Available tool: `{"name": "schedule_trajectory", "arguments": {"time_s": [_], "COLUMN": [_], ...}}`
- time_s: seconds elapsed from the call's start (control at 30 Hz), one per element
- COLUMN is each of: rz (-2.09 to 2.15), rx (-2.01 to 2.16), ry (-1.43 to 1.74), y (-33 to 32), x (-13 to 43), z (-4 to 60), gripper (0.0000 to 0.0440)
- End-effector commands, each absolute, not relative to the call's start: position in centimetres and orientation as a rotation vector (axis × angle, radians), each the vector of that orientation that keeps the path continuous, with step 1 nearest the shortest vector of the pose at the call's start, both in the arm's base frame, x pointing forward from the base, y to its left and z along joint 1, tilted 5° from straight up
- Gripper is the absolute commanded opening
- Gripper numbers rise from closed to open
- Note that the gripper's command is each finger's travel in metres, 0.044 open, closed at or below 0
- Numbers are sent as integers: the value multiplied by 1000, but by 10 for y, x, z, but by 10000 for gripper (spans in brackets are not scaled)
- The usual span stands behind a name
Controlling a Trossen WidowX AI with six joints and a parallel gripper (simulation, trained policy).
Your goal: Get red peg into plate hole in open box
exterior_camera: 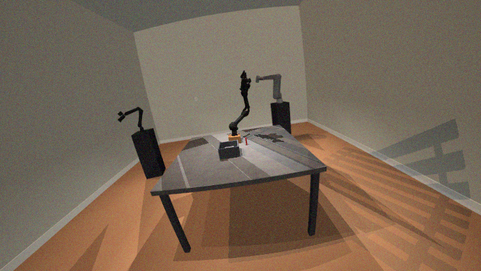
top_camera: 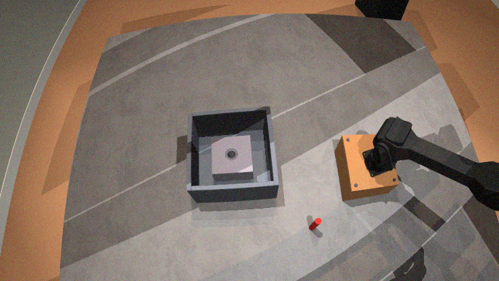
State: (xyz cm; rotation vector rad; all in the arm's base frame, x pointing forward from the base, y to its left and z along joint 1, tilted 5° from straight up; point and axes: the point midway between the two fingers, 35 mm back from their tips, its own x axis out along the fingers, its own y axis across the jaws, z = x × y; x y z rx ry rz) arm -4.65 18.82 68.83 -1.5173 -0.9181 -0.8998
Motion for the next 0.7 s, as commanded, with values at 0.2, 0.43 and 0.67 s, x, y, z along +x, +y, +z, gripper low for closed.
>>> {"name": "schedule_trajectory", "arguments": {"time_s": [0.2,0.43,0.67], "rz": [-894,-889,-872], "rx": [-1229,-1044,-860], "ry": [-678,-509,-340], "y": [83,17,-43], "x": [2,35,68], "z": [684,665,633], "gripper": [440,440,440]}}
